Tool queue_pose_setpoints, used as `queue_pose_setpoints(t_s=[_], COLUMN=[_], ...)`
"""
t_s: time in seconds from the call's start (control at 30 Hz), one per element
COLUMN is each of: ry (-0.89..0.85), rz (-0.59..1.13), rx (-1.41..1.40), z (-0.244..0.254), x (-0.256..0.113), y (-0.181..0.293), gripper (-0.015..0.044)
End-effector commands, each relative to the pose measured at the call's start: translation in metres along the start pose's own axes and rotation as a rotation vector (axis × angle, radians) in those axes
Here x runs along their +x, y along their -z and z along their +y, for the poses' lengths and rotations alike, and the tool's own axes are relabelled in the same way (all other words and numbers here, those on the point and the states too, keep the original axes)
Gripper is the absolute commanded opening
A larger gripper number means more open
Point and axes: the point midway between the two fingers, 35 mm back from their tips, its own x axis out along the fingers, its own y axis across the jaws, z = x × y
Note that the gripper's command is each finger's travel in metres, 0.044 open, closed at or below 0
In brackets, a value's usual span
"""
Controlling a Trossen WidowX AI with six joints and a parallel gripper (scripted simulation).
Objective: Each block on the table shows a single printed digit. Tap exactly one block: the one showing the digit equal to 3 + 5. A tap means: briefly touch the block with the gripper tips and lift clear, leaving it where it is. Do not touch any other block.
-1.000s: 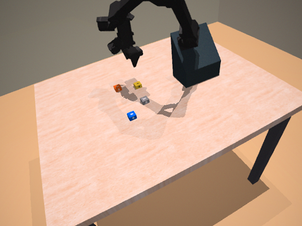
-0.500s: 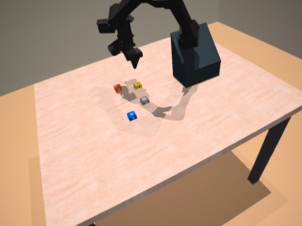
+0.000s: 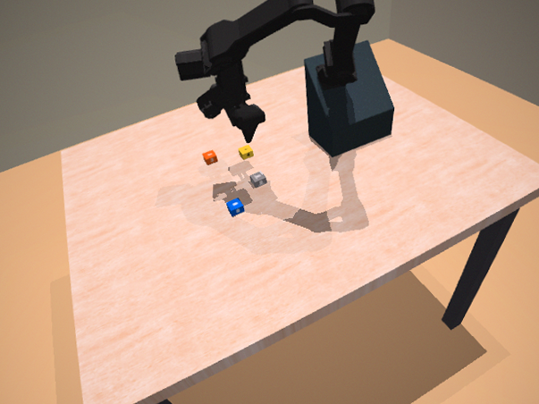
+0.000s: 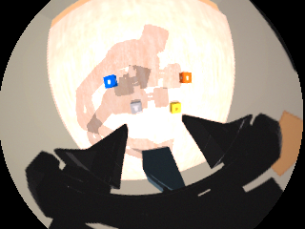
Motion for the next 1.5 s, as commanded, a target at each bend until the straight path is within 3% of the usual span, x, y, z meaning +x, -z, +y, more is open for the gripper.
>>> queue_pose_setpoints(t_s=[0.0,0.77,1.1,1.47], ry=[-0.019,-0.02,-0.022,-0.023], rz=[0.008,0.008,0.004,0.004], rx=[0.01,0.01,0.006,0.005], z=[0.045,0.048,0.101,0.106], x=[0.002,0.002,0.0,0.0], y=[0.007,0.006,-0.084,-0.09], gripper=[0.04,0.04,0.04,0.04])
